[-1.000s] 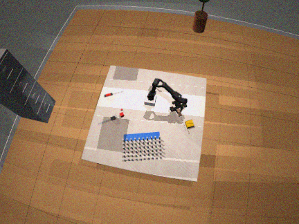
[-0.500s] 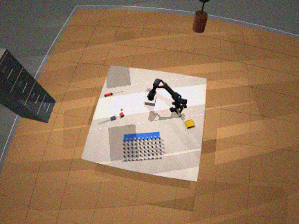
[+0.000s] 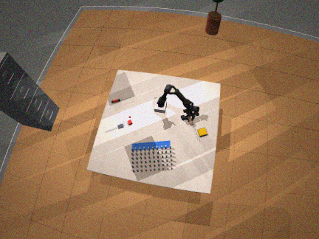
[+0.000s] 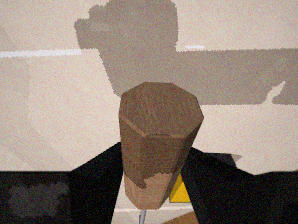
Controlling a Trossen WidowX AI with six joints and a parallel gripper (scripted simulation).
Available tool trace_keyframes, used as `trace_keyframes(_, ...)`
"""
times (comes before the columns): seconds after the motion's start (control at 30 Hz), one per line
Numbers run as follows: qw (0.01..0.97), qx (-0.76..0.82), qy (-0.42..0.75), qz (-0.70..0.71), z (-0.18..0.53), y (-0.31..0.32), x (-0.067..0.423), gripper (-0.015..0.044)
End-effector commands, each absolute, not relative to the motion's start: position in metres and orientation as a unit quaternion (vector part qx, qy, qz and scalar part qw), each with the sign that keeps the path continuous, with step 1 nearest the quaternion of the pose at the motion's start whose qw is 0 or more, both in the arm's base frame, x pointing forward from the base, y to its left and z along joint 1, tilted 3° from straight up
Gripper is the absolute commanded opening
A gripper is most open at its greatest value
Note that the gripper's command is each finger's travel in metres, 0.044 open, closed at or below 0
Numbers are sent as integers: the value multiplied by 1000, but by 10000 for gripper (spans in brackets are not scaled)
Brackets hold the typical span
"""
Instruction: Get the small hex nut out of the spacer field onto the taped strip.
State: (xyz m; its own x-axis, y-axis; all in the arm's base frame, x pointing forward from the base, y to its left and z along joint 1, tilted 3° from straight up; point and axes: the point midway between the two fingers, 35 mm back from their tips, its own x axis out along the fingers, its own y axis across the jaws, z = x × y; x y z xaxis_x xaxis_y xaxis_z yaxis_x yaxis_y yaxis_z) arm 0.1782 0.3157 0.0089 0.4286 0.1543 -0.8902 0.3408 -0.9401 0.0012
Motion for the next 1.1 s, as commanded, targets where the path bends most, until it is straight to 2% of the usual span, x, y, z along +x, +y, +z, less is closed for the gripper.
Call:
trace_keyframes(0.0,89,843,146,-510,5,315,179,0)
trace_keyframes(1.07,90,843,146,-511,-29,307,175,0)
